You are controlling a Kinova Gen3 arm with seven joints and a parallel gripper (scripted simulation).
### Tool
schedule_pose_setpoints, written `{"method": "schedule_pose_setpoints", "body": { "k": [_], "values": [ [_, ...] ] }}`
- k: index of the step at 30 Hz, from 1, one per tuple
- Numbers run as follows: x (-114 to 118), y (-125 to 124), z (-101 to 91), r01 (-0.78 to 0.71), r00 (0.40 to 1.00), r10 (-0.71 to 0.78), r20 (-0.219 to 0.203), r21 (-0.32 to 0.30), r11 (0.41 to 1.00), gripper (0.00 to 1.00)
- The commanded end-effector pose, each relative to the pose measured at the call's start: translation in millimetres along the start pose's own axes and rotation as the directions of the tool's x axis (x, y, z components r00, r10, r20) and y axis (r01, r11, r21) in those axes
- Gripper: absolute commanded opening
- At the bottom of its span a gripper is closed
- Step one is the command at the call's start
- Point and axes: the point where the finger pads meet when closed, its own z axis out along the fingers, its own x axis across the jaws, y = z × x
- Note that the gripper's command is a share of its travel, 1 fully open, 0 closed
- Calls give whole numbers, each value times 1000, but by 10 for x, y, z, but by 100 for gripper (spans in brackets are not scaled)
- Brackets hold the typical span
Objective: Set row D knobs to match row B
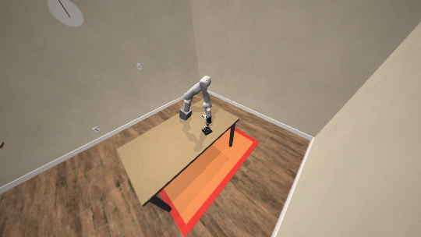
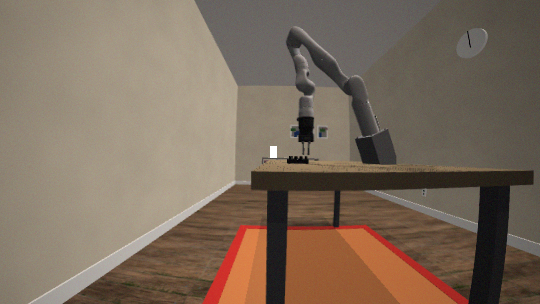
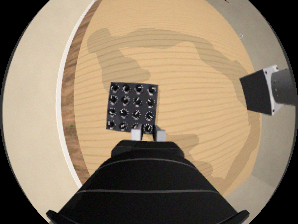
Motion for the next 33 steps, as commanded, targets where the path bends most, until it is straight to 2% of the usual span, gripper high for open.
{"method": "schedule_pose_setpoints", "body": {
  "k": [1, 33],
  "values": [
    [15, -14, 4, 3, 1000, -3, -1, 2, 1000, 46],
    [13, -15, 142, 4, 1000, -4, 0, 2, 1000, 46]
  ]
}}
